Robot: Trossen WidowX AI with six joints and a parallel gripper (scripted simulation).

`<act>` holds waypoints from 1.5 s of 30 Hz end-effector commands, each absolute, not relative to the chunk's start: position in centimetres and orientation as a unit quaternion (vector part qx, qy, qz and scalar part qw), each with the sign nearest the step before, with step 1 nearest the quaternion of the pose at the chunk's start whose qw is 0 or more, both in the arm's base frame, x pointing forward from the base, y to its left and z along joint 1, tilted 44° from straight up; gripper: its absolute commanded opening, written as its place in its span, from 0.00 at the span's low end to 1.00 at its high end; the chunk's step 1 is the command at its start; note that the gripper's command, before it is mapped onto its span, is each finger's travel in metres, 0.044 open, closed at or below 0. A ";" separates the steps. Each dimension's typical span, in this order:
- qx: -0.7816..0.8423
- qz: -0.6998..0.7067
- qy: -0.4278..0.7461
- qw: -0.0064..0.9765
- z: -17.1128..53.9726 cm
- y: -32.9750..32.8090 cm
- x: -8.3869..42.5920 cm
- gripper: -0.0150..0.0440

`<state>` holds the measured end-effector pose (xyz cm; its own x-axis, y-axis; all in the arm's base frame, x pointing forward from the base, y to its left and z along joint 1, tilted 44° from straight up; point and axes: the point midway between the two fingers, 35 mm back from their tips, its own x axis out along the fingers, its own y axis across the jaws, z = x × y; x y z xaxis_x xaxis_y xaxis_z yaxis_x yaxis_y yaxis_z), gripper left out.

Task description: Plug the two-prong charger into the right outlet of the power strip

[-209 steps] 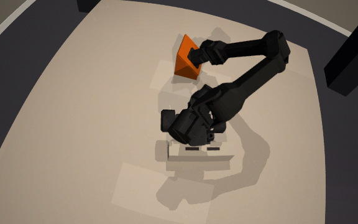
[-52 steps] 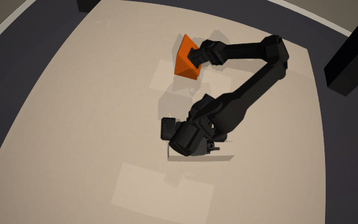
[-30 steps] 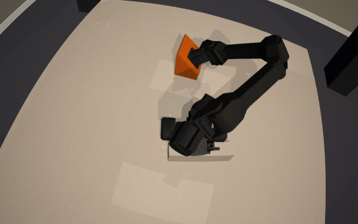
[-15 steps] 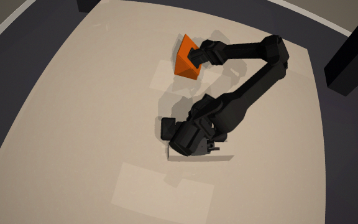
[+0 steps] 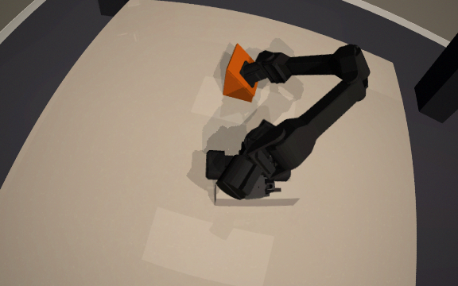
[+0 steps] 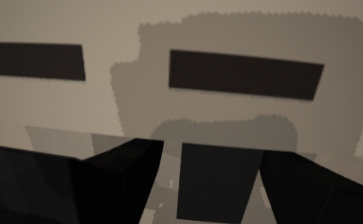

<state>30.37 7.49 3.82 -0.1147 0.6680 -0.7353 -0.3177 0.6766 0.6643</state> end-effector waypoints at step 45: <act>0.134 0.382 0.635 0.658 3.6 7.2 29.2 1.00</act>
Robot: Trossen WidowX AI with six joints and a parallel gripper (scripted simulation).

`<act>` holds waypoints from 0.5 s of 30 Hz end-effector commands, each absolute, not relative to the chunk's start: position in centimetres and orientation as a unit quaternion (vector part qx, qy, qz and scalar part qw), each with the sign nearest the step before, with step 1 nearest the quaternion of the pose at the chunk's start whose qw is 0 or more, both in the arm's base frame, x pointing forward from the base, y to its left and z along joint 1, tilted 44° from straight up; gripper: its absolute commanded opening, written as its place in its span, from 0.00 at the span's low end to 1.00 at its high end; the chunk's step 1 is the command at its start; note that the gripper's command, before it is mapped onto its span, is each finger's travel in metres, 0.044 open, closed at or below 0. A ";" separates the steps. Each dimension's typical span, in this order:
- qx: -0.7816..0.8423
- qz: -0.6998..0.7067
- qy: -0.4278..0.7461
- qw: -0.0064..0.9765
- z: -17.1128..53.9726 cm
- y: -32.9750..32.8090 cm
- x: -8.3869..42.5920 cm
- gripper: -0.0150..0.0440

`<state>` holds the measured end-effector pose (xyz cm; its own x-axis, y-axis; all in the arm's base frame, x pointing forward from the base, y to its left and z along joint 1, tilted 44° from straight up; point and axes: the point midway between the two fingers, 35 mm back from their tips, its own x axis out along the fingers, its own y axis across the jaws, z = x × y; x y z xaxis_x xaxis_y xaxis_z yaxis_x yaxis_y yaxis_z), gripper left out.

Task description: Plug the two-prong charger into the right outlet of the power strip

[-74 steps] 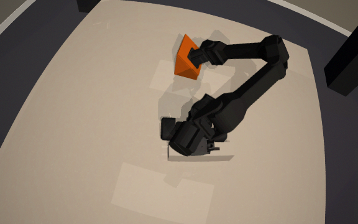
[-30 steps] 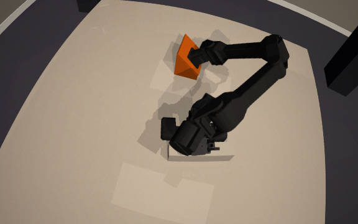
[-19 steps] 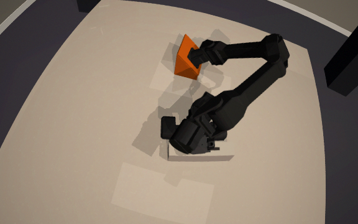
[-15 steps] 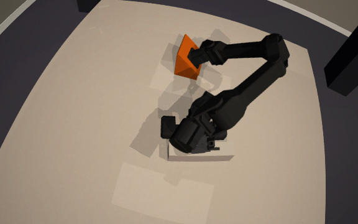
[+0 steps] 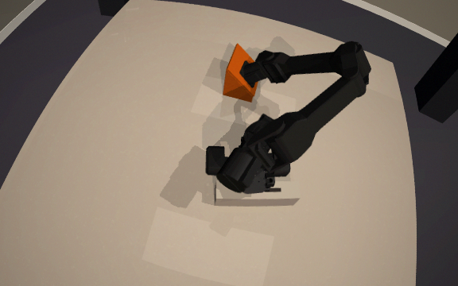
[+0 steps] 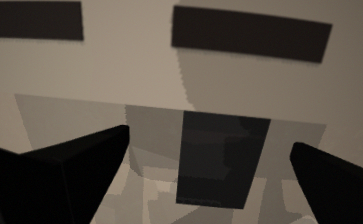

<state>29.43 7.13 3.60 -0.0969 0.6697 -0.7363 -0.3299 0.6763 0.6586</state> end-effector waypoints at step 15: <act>0.134 0.381 0.636 0.658 3.2 6.6 27.8 1.00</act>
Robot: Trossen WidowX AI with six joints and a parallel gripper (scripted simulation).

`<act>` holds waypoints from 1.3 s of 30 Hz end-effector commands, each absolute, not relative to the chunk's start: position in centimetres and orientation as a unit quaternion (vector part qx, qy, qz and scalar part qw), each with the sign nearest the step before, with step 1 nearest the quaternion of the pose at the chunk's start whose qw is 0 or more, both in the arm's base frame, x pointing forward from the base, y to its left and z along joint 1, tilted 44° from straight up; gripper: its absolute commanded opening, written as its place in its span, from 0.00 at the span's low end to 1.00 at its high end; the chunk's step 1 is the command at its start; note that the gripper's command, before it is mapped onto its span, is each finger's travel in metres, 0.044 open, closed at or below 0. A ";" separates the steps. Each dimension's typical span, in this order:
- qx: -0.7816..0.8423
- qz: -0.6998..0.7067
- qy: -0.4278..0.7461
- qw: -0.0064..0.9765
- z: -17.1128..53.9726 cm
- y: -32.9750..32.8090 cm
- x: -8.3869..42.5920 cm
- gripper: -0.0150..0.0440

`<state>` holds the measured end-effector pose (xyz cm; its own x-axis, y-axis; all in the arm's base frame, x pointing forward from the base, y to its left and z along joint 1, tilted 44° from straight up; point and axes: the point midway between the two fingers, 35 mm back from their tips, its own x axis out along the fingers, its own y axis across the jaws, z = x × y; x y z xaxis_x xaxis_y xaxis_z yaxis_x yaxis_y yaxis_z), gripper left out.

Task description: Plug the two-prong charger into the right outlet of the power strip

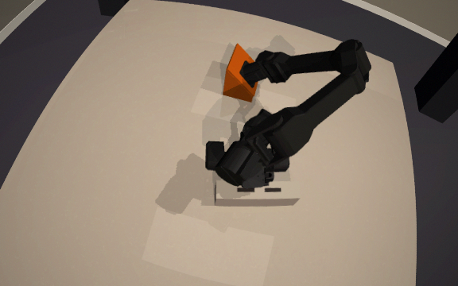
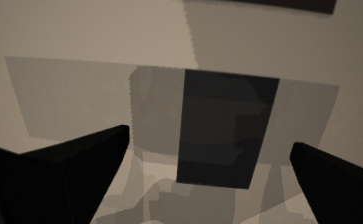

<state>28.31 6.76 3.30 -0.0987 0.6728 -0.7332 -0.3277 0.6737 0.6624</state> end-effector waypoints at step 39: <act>0.182 0.358 0.563 0.722 4.3 3.9 25.3 1.00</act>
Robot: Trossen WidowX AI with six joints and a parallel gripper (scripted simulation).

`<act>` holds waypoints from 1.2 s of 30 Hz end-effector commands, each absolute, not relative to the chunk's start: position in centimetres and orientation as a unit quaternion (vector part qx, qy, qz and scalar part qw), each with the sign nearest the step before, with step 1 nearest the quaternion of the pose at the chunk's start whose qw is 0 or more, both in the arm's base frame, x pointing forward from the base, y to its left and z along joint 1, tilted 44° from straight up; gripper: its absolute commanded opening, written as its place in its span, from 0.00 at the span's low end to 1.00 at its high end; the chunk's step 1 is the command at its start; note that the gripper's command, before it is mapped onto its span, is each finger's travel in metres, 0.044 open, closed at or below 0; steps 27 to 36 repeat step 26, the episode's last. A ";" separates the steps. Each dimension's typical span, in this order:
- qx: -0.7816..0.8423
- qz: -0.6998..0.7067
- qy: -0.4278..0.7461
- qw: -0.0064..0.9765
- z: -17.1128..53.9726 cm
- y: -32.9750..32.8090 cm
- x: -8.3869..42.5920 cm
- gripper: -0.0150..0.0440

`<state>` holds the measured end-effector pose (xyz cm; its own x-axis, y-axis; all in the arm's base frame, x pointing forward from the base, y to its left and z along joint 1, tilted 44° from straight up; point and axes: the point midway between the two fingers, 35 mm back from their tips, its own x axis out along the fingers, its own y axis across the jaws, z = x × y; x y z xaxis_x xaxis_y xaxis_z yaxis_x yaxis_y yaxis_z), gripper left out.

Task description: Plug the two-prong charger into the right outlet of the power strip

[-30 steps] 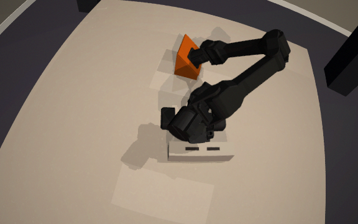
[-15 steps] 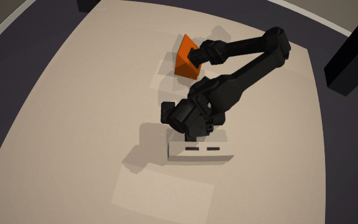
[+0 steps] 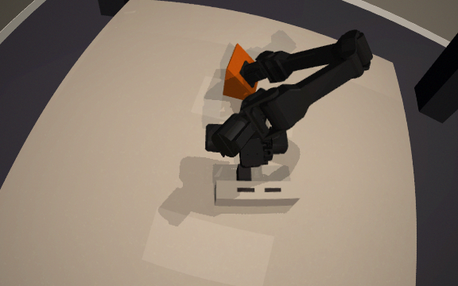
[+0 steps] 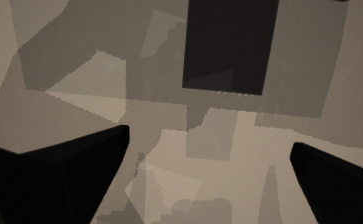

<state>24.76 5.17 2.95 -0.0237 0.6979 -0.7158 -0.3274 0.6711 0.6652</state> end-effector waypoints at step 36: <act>0.243 0.321 0.416 0.815 8.2 0.7 26.2 1.00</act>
